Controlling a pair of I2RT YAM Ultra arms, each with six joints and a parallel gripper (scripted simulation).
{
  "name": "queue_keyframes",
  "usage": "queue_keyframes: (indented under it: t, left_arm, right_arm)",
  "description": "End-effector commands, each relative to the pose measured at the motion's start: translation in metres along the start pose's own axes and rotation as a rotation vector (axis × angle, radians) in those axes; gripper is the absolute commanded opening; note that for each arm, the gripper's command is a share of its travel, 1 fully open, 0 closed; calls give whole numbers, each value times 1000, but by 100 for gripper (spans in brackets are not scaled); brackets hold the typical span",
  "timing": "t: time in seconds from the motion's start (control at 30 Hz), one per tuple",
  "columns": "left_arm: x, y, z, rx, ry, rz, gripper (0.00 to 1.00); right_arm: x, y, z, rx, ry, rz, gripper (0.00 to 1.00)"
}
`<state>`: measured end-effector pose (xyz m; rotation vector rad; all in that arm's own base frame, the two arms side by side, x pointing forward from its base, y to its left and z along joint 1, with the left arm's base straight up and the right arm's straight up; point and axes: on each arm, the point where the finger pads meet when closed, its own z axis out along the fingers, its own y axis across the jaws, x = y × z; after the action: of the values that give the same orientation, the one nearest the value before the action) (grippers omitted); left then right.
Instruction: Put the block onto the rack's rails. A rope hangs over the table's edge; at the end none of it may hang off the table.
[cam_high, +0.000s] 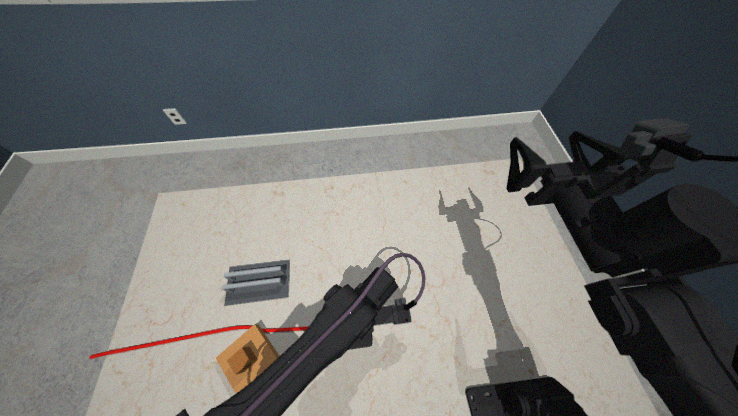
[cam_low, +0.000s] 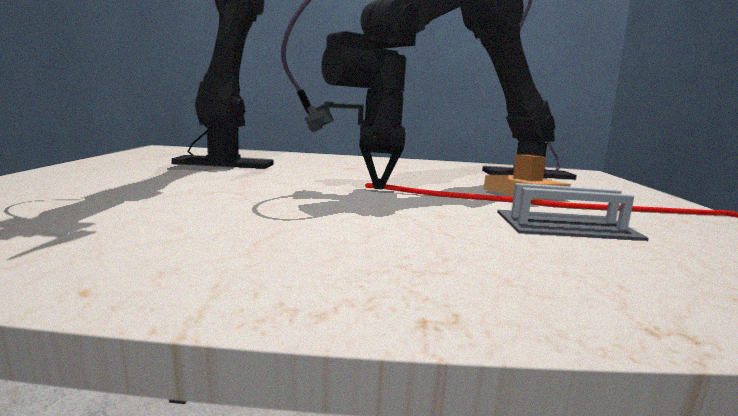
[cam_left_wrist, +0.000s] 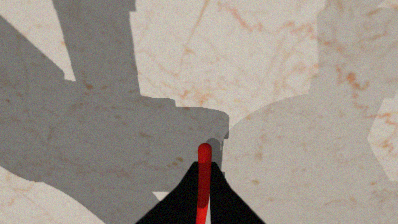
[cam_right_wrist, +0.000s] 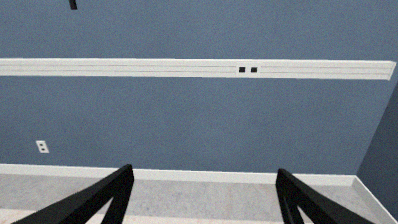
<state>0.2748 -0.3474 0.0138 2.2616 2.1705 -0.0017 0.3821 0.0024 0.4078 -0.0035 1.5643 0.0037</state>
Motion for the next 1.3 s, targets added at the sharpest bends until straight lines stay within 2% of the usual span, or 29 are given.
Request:
queue_keyframes:
  t: [0.0, 1.27]
  left_arm:
    - [-14, -4, -12, 2, -22, -5, 9]
    - [-65, -1, -17, -19, -25, -2, 9]
  right_arm:
    - [-39, -8, -11, 26, -84, -9, 100]
    - [-39, -8, -11, 26, -84, -9, 100]
